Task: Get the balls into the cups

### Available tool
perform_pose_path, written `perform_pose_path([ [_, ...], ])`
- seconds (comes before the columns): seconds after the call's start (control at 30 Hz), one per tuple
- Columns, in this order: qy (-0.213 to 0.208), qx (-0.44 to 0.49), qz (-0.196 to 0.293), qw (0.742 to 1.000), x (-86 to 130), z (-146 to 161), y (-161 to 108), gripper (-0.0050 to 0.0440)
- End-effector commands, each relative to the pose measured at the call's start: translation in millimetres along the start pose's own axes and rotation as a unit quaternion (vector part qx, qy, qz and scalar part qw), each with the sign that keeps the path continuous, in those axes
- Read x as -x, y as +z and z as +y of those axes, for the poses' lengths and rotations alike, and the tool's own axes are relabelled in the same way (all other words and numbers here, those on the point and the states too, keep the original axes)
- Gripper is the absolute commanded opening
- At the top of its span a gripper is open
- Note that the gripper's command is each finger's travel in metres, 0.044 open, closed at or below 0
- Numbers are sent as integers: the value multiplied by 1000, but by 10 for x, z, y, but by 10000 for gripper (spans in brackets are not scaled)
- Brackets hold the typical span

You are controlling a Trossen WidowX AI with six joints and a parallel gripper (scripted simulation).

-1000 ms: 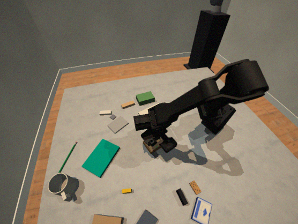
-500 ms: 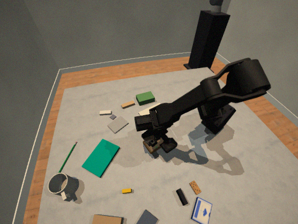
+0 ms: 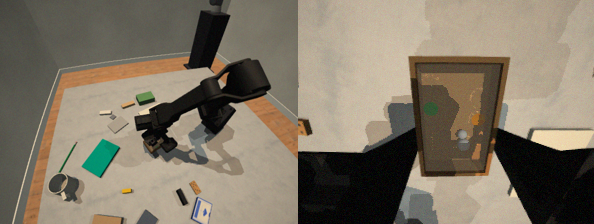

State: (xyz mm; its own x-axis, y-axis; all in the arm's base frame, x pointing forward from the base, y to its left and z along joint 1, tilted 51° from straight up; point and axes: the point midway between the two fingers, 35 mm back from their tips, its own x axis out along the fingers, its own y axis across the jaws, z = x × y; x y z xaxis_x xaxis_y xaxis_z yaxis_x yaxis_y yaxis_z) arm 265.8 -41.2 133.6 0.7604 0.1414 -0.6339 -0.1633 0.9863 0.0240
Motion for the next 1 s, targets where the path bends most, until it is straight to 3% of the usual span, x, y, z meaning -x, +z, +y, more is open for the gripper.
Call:
perform_pose_path([
  [0.0, 8, 0, 8, 1000, 2, -8, 17, 0],
  [0.97, 3, 0, -12, 1000, -3, -6, 7, 0],
])
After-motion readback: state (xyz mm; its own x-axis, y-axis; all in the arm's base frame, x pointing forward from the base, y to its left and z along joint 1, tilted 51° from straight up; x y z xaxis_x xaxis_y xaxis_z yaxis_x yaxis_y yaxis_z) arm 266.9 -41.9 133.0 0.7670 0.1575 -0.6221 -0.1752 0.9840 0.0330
